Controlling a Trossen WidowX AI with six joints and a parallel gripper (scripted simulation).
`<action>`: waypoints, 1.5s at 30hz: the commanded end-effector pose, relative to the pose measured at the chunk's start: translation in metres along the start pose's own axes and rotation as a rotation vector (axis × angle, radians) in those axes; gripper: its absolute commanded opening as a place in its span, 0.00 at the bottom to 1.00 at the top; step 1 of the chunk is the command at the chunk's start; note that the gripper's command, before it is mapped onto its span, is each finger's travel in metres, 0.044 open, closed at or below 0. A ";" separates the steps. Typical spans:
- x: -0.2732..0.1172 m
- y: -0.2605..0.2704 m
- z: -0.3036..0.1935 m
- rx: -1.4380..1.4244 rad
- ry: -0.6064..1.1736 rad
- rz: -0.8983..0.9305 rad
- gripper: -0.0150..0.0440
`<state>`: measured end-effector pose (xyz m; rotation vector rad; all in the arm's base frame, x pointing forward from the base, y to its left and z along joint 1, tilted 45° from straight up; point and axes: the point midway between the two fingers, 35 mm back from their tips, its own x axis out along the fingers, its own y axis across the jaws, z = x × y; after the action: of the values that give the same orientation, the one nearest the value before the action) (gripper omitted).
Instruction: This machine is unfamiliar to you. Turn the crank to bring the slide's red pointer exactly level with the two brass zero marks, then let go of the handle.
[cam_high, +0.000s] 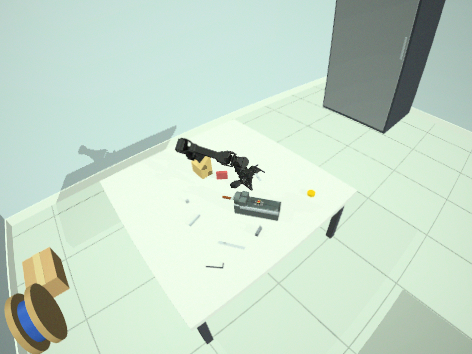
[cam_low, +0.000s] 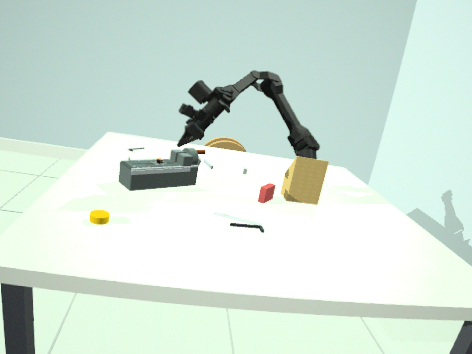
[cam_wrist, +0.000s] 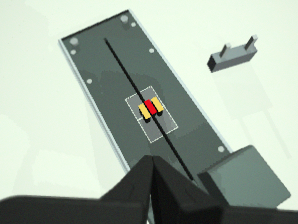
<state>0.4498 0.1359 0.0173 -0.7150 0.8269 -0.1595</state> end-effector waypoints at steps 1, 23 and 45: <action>0.000 0.000 0.000 0.000 0.000 0.000 0.25; 0.000 0.000 0.000 0.000 0.000 0.000 0.87; 0.000 0.000 0.000 0.000 0.000 0.000 0.25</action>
<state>0.4498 0.1360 0.0172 -0.7146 0.8270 -0.1590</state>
